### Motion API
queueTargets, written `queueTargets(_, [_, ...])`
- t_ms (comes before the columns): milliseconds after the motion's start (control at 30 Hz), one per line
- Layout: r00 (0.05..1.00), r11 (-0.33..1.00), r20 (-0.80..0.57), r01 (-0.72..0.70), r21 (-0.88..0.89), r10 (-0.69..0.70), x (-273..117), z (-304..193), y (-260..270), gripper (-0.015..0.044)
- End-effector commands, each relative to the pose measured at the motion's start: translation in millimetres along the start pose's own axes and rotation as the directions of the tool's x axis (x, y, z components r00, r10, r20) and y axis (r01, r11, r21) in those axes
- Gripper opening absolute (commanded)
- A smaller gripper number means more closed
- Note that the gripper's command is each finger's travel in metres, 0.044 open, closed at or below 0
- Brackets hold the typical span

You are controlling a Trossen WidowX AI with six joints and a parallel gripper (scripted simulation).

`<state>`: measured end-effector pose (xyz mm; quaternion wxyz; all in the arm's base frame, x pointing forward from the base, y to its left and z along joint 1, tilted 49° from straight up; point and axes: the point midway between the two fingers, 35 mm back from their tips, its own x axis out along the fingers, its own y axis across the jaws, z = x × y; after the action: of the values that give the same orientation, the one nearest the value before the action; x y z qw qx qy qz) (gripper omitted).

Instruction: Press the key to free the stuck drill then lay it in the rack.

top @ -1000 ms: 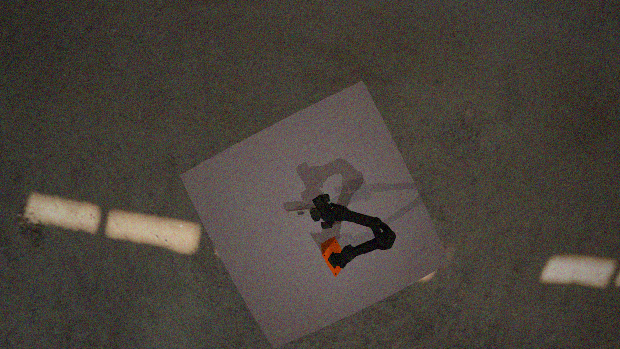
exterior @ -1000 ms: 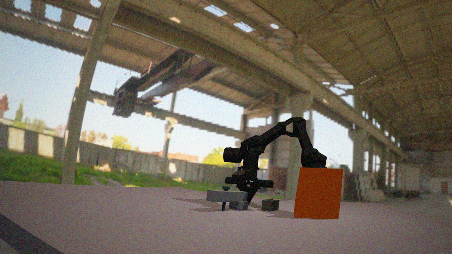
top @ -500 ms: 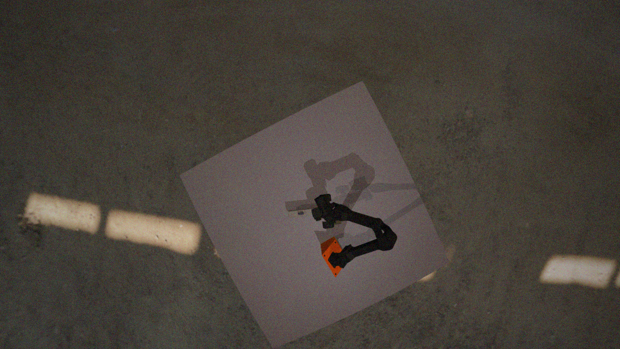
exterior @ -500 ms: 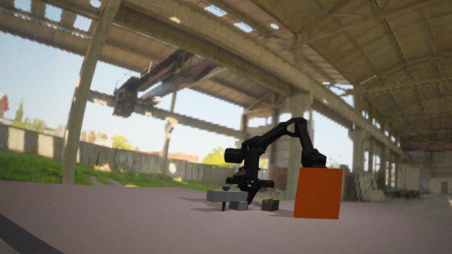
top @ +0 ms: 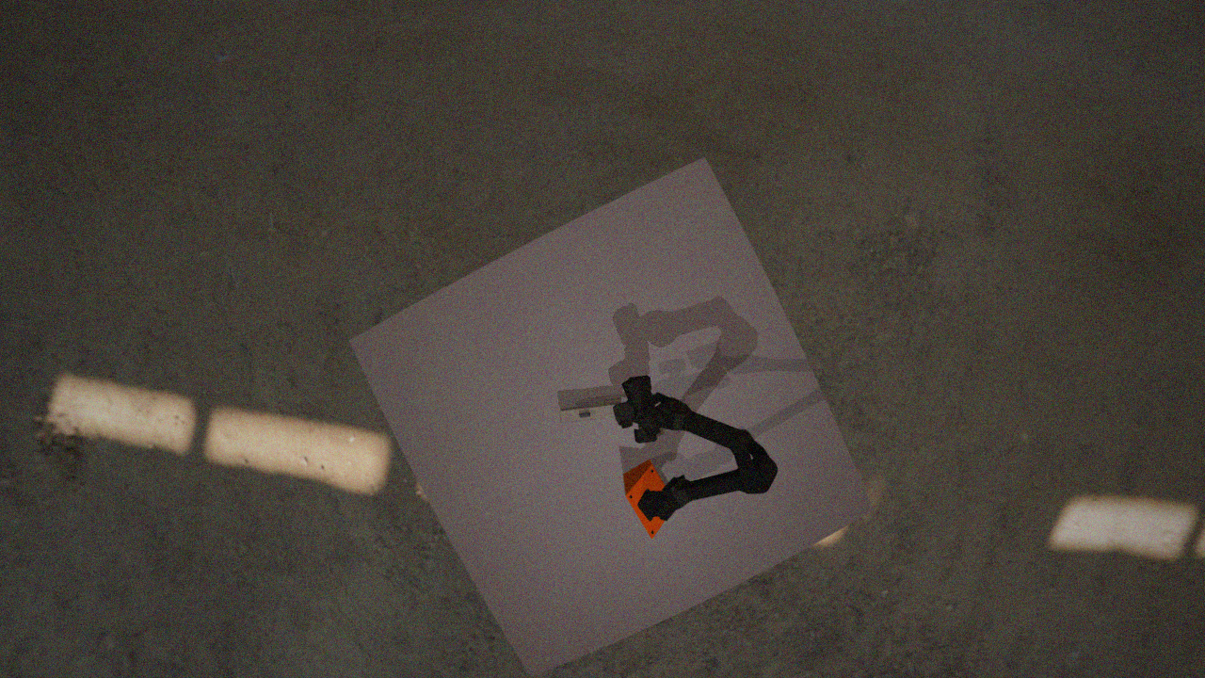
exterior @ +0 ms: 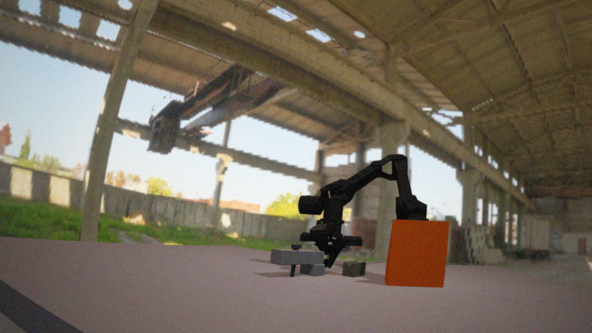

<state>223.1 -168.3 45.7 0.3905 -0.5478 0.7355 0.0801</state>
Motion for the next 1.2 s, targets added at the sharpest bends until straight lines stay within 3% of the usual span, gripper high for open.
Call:
queueTargets(0, [1.000,1.000,-0.003,0.004,0.003,-0.004,-0.3,-5.6,0.3,0.0000])
queueTargets(200, [1.000,1.000,-0.003,0.005,0.003,-0.005,-0.1,-15.8,0.4,0.0000])
queueTargets(767, [1.000,1.000,-0.003,0.004,0.003,-0.004,1.1,-6.7,-0.2,0.0440])
queueTargets(1167, [1.000,1.000,-0.003,0.004,0.003,-0.004,2.2,-0.8,-0.2,0.0440])
